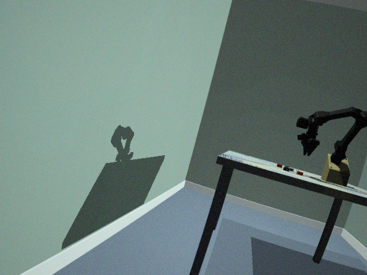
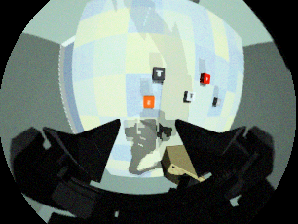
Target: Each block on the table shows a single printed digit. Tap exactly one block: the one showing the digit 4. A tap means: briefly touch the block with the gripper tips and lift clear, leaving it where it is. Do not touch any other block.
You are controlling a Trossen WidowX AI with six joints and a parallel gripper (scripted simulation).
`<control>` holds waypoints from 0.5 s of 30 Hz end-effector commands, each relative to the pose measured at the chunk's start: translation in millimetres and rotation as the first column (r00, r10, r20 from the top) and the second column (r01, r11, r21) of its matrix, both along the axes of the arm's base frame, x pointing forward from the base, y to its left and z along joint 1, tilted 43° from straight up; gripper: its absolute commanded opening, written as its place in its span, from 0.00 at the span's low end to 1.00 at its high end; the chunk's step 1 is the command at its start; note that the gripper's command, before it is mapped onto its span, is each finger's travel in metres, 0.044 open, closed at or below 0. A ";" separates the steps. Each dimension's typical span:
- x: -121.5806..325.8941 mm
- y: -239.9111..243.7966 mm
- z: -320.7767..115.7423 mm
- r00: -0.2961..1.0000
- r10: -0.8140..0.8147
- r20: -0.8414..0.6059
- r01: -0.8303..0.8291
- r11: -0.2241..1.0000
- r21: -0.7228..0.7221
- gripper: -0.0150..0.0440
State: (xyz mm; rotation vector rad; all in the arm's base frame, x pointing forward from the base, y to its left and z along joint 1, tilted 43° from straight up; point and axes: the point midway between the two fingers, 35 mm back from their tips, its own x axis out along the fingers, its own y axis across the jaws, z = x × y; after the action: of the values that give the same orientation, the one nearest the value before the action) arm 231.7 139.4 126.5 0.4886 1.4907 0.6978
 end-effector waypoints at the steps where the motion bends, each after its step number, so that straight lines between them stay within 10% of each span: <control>1: -1.8 0.0 0.0 1.000 -0.002 -0.004 0.002 1.000 0.000 0.93; 15: 79.9 -10.3 -15.1 1.000 -0.002 0.000 0.002 1.000 0.000 0.93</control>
State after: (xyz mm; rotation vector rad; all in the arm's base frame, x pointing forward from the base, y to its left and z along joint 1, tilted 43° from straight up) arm 287.7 133.4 122.3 0.4835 1.4762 0.6975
